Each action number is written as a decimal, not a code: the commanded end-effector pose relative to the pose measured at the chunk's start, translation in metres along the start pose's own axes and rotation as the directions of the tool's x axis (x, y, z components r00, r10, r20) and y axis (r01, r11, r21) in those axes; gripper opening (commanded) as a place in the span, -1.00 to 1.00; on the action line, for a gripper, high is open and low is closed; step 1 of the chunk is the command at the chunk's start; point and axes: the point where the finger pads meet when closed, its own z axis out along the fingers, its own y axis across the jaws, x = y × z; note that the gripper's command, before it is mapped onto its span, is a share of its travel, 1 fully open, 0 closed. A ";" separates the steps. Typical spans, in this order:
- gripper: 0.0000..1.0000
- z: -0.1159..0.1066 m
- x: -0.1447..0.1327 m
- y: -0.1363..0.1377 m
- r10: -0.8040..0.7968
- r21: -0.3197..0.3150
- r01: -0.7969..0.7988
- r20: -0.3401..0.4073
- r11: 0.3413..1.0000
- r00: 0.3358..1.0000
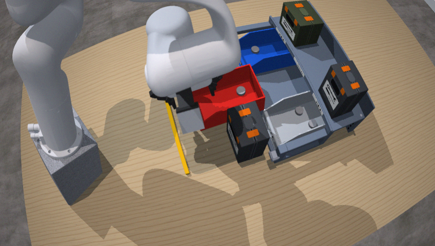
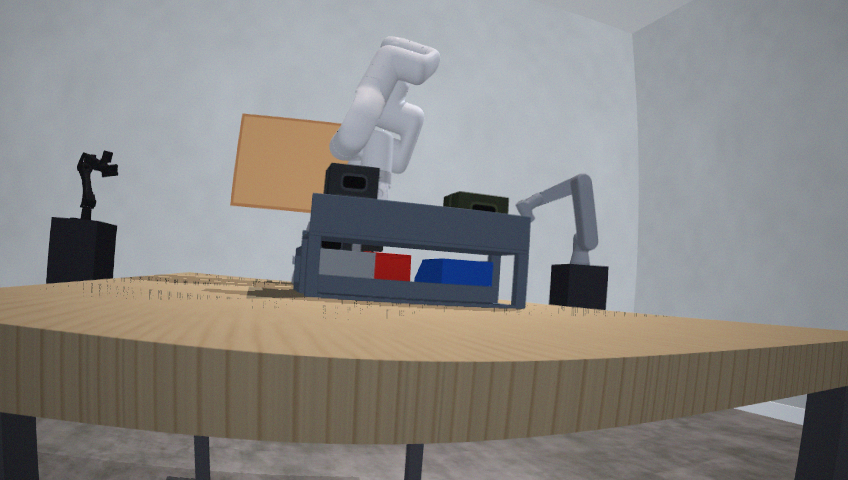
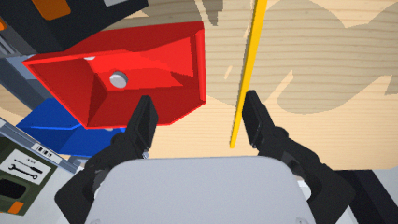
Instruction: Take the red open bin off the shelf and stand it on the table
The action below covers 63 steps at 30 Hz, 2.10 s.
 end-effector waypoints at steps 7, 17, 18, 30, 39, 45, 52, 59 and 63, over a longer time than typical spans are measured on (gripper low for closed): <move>1.00 -0.029 -0.001 -0.005 0.003 -0.066 -0.004 -0.010 0.998 1.000; 1.00 -0.021 -0.001 -0.004 0.002 -0.059 -0.003 -0.007 0.998 1.000; 1.00 -0.020 -0.001 -0.004 0.003 -0.066 -0.004 -0.010 0.998 1.000; 1.00 -0.020 -0.001 -0.004 0.003 -0.066 -0.004 -0.010 0.998 1.000; 1.00 -0.014 -0.001 -0.004 0.003 -0.066 -0.004 -0.010 0.998 1.000; 1.00 -0.014 -0.001 -0.004 0.003 -0.066 -0.004 -0.010 0.998 1.000; 1.00 -0.012 -0.001 -0.003 0.003 -0.066 -0.004 -0.010 0.998 1.000; 1.00 -0.012 -0.001 -0.003 0.003 -0.066 -0.004 -0.010 0.998 1.000; 1.00 -0.012 -0.001 -0.003 0.003 -0.066 -0.004 -0.010 0.998 1.000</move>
